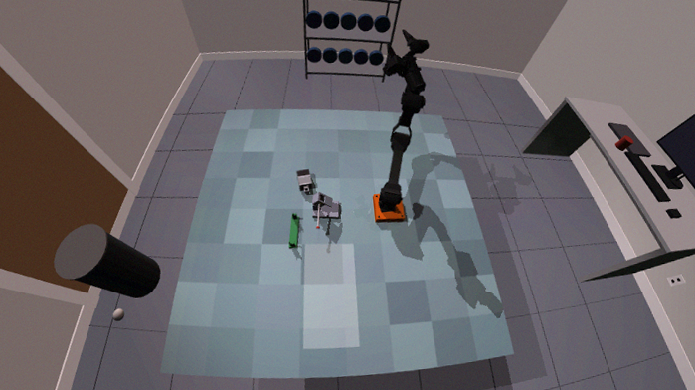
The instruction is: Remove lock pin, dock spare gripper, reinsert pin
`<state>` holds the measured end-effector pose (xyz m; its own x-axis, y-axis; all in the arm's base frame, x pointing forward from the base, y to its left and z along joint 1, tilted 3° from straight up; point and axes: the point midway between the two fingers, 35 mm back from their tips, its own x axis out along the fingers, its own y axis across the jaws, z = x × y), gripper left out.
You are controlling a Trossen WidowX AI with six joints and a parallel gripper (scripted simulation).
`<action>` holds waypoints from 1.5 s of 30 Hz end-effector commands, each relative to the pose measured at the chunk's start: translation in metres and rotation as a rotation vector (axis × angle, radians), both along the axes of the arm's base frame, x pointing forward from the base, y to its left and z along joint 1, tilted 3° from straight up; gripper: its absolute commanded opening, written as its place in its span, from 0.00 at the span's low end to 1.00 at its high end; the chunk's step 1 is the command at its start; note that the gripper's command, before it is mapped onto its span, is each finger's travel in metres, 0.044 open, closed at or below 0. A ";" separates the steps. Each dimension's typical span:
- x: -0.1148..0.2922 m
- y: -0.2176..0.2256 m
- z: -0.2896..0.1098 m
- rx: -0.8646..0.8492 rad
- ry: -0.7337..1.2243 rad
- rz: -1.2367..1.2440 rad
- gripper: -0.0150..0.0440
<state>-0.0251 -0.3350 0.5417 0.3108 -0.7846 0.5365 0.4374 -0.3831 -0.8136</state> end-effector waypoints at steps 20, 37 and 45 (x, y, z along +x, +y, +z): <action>0.047 0.252 0.132 -1.094 0.704 -0.940 0.76; 0.195 0.442 0.081 -2.038 0.909 -1.962 0.76; 0.265 0.487 0.012 -2.470 0.667 -2.432 0.76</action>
<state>0.2162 0.1398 0.5801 0.8295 0.3770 0.4121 -0.5567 0.6168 0.5564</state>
